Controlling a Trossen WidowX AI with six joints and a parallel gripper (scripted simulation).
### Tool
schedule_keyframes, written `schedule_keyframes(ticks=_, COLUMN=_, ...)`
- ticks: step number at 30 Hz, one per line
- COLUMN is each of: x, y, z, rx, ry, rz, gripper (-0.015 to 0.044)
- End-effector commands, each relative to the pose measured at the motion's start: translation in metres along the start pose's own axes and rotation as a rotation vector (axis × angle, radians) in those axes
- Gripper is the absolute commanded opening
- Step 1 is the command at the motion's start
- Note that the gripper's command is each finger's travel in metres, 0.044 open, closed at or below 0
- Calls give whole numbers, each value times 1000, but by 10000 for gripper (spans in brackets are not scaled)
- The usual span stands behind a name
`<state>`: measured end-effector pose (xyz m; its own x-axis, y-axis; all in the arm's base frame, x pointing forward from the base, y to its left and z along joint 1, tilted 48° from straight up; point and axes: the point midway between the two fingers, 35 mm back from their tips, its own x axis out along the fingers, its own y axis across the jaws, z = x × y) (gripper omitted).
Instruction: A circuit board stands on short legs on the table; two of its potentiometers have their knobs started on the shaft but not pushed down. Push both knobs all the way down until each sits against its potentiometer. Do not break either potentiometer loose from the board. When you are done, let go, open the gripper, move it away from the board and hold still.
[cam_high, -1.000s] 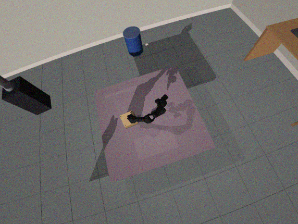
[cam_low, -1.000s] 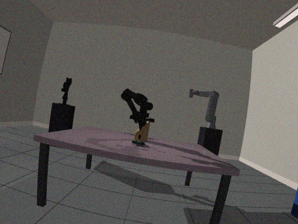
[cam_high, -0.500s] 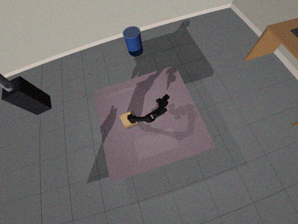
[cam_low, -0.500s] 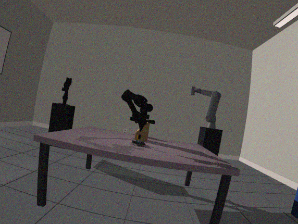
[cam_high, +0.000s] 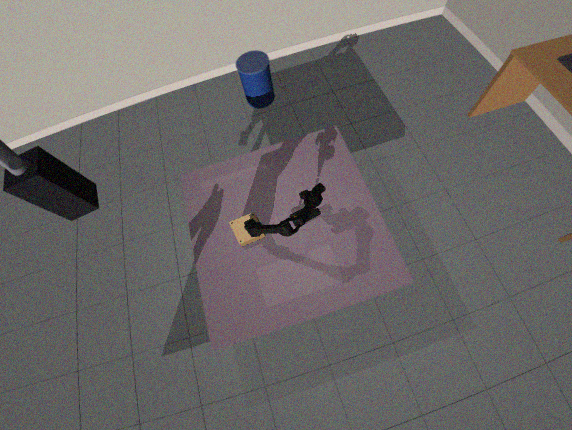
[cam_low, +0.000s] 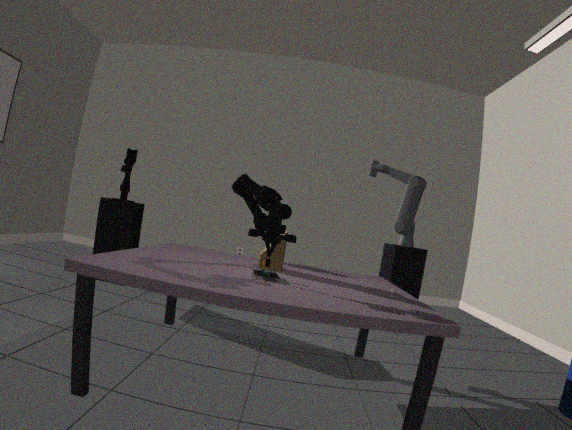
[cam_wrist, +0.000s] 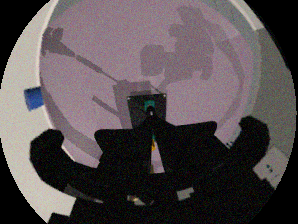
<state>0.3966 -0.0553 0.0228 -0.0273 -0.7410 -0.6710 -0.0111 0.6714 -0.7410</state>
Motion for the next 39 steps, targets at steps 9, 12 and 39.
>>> schedule_keyframes(ticks=9, x=2, y=0, z=0, rx=-3, ry=-2, rz=-4, gripper=0)
schedule_keyframes(ticks=12, x=3, y=0, z=0, rx=-3, ry=-2, rz=-4, gripper=0)
schedule_keyframes(ticks=39, x=5, y=0, z=0, rx=-3, ry=-2, rz=-4, gripper=0)
